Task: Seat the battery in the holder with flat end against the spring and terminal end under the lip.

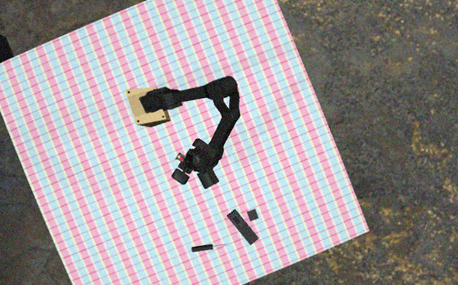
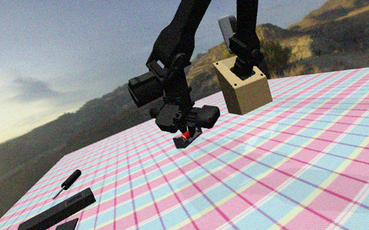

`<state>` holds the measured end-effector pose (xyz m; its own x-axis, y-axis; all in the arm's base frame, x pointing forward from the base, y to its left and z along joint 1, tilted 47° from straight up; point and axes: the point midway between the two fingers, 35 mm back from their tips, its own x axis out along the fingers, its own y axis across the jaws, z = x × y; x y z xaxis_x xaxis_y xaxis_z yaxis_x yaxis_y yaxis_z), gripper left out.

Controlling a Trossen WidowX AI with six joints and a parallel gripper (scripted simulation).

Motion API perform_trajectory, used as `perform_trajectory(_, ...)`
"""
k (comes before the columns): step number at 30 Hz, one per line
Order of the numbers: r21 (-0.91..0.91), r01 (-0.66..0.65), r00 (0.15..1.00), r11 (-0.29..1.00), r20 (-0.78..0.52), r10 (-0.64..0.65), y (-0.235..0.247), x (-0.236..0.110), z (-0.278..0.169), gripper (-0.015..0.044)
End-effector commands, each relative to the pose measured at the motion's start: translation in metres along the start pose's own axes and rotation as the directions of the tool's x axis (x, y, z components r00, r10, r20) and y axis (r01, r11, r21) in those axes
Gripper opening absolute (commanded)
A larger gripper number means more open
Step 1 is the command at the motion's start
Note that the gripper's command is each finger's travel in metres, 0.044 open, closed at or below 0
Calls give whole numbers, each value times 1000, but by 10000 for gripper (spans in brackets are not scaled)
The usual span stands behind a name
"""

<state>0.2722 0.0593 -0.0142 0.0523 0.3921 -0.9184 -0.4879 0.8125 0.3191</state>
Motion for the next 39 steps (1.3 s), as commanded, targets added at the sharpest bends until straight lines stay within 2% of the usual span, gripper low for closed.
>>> perform_trajectory(1, 11, -3, 1000, 1000, -7, 3, 1, 1, -4, 61)
perform_trajectory(39, 13, 1, 1000, 1000, 7, -1, 1, 2, -5, 61)
